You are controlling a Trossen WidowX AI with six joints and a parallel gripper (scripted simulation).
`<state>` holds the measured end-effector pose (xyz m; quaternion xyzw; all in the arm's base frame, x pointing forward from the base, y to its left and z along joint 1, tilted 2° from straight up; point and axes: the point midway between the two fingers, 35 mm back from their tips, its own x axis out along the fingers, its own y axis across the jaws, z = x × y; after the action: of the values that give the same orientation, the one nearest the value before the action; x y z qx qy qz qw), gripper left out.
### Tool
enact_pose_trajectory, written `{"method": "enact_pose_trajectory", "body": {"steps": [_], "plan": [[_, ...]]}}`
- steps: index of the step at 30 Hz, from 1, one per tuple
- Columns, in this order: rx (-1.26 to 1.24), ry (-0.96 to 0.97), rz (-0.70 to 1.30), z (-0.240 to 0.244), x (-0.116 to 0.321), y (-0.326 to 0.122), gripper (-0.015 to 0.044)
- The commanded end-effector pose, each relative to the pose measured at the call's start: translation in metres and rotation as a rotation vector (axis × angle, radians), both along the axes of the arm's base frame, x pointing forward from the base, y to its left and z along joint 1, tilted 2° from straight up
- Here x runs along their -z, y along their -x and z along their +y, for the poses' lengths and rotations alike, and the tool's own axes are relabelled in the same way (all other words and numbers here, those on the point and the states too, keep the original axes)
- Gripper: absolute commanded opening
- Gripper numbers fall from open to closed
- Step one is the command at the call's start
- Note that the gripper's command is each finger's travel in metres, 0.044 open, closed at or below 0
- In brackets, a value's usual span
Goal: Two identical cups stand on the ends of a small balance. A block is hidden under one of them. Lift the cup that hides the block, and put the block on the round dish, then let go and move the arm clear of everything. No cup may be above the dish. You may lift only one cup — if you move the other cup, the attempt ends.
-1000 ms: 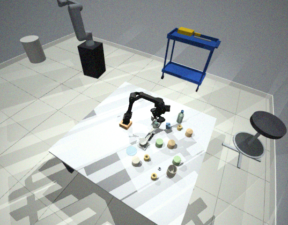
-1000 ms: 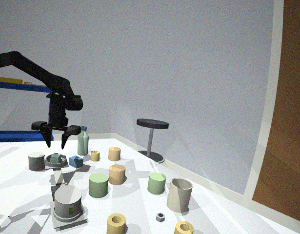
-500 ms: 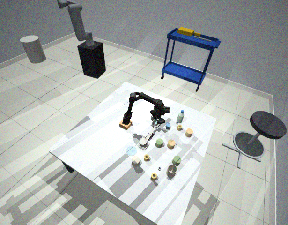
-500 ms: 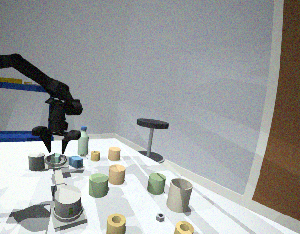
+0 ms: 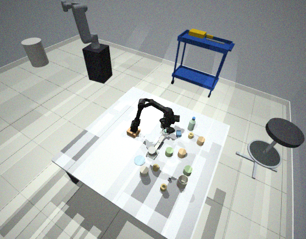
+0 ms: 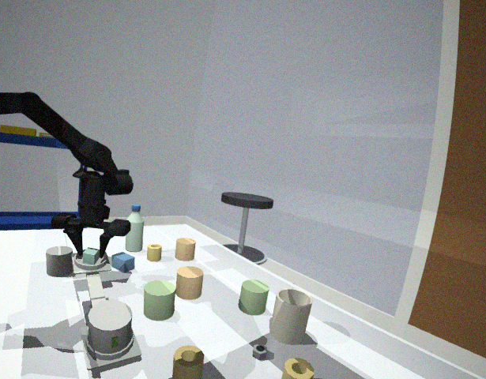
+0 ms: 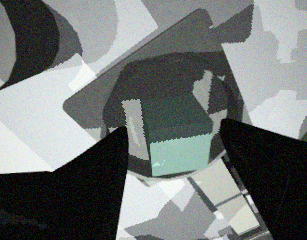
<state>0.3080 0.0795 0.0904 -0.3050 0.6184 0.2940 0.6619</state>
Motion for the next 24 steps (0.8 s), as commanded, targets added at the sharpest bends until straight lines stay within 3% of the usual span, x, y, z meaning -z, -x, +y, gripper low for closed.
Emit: {"method": "enact_pose_trajectory", "body": {"steps": [1,3,10,14,24], "plan": [[-0.003,0.002,0.007,0.0,0.005,0.001,0.0207],[-0.003,0.002,0.007,0.0,0.005,0.001,0.0155],[-0.003,0.002,0.007,0.0,0.005,0.001,0.0108],[-0.003,0.002,0.007,0.0,-0.002,0.0,0.0003],[-0.003,0.002,0.007,0.0,-0.05,-0.001,0.0]]}}
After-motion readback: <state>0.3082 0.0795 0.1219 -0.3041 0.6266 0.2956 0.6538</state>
